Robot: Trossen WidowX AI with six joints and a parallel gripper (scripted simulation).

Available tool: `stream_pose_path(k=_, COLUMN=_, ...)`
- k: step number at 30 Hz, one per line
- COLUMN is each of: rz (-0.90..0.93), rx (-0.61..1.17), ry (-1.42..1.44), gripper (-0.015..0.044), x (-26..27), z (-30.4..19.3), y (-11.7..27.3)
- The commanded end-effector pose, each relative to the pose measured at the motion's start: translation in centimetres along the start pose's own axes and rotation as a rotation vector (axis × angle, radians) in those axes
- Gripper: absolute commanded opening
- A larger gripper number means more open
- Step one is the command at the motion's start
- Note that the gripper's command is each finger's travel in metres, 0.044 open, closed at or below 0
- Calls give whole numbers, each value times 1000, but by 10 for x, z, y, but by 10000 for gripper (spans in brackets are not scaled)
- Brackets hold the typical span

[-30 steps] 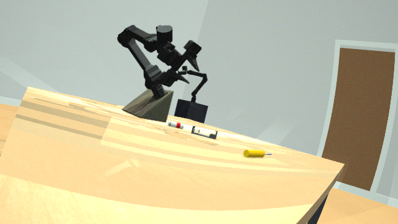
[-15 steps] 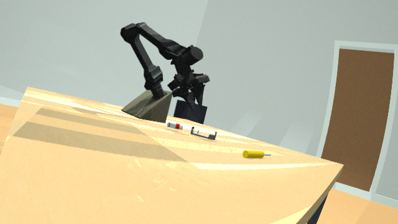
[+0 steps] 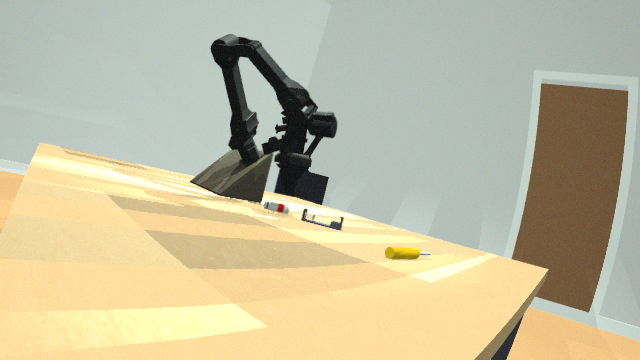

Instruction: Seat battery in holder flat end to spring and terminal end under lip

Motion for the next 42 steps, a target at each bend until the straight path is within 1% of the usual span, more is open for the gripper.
stream_pose_path(k=1, rz=-3, rx=-91, ry=-47, gripper=238, x=-12, z=3, y=-5)
stream_pose_path(k=7, rz=-3, rx=-91, ry=-47, gripper=238, x=-12, z=3, y=-6)
stream_pose_path(k=40, rz=-2, rx=-93, ry=-47, gripper=238, x=-13, z=8, y=-55)
stream_pose_path(k=42, rz=-2, rx=-93, ry=-47, gripper=185, x=-13, z=8, y=-55)
Point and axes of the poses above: the point midway between the two fingers, 35 mm back from their tips, its own y axis back along the fingers, its own x axis across the jaws, z = x × y, the point moved 7 cm from there along y, back along the fingers, and after that the axes turned 8 degrees about y, right-handed, at the moved point
